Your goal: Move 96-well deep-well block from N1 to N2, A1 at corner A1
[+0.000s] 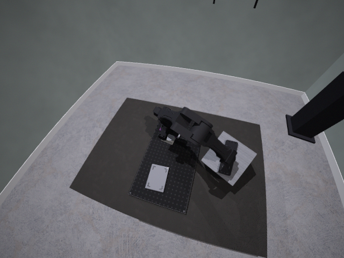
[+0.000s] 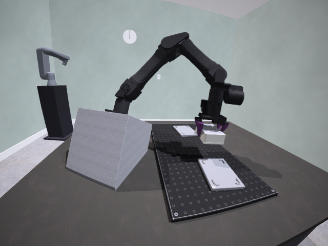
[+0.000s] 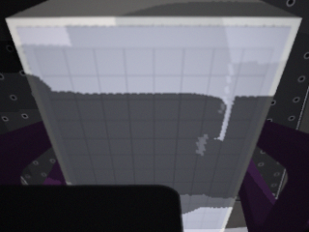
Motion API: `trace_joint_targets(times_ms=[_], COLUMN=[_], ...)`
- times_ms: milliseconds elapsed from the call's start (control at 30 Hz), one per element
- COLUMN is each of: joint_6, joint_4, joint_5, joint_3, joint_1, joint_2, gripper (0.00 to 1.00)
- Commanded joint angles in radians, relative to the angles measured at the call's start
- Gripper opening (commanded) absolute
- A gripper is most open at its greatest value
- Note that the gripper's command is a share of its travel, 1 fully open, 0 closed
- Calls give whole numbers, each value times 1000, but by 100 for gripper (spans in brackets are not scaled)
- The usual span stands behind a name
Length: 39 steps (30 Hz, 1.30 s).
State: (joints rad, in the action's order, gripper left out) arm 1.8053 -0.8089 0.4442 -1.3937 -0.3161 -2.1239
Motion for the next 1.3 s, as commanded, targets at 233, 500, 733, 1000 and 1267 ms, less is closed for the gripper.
trace_joint_targets(times_ms=[233,500,733,1000,1267], joint_6=[93,138,187,227,278], joint_4=[-38,-57,-83,-109,-151], joint_5=[7,6,5,3,0], joint_3=[-78,-127,-192,-255,-354], joint_1=[-86,-126,-170,-206,-253], joint_2=[-64,-113,-173,-227,-306], gripper=[0,0,0,0,0])
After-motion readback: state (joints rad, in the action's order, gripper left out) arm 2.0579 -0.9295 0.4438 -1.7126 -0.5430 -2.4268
